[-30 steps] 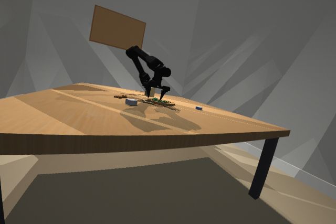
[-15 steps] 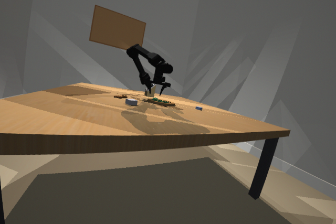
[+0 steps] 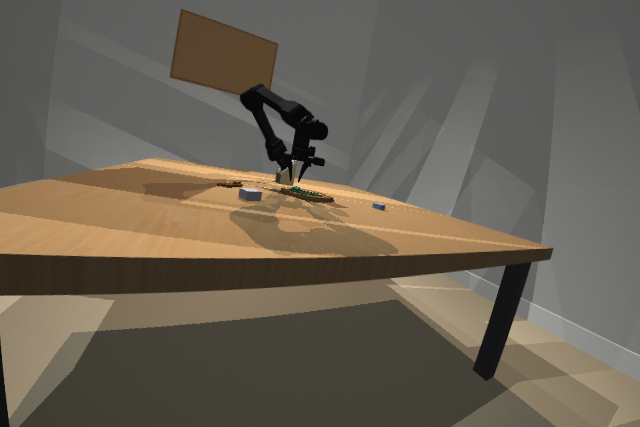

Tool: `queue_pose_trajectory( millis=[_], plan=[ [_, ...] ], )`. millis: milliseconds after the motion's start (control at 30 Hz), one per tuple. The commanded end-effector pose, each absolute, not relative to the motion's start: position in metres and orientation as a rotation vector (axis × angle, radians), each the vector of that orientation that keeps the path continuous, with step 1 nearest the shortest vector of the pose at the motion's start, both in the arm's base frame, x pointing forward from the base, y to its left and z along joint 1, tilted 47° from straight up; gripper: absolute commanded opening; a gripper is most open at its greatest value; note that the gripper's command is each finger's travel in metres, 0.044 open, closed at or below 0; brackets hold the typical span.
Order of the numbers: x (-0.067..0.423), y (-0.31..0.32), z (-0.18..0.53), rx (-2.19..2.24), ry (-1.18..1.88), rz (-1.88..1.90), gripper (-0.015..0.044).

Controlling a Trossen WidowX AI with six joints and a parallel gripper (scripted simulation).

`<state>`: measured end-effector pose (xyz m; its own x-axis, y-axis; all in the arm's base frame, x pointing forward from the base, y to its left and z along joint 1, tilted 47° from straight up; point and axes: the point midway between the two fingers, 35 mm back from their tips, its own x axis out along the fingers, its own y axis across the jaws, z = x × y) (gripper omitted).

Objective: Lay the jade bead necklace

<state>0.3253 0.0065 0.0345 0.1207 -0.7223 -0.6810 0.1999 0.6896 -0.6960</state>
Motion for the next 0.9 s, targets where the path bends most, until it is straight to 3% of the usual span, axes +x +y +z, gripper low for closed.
queue_pose_trajectory(
  millis=[0, 867],
  plan=[
    [0.325, 0.006, 0.033, -0.502, 1.282, -0.714, 0.0120],
    [0.326, -0.016, 0.012, -0.512, 1.293, -0.711, 0.0120]
  ],
)
